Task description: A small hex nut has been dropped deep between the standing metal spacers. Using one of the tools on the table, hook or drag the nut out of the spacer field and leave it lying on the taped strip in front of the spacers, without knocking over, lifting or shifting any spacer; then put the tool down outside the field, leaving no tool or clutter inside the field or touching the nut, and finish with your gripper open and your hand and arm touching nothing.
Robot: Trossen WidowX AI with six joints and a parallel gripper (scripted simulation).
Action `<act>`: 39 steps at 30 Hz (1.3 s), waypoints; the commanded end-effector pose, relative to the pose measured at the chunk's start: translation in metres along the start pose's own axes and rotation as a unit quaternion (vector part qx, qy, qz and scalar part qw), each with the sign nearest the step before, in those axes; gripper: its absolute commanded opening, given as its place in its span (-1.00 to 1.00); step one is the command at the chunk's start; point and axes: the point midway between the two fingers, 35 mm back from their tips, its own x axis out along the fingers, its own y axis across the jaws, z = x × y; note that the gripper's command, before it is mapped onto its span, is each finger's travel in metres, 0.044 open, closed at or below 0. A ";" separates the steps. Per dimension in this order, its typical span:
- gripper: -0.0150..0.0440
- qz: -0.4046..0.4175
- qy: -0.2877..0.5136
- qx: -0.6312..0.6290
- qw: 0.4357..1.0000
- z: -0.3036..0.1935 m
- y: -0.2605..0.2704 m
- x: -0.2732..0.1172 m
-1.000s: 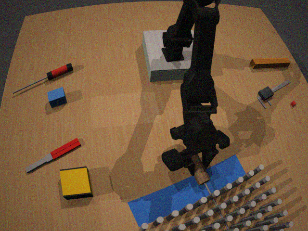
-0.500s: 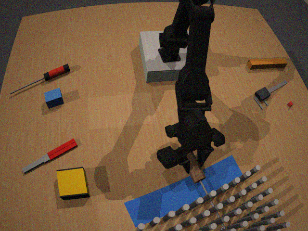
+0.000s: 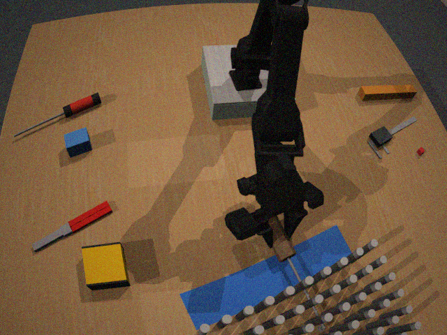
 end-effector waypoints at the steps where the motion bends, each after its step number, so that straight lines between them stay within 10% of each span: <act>1: -0.49 -0.002 0.001 -0.003 1.000 0.003 -0.001 -0.002; 39: -0.49 -0.002 0.000 -0.003 1.000 0.023 -0.001 -0.016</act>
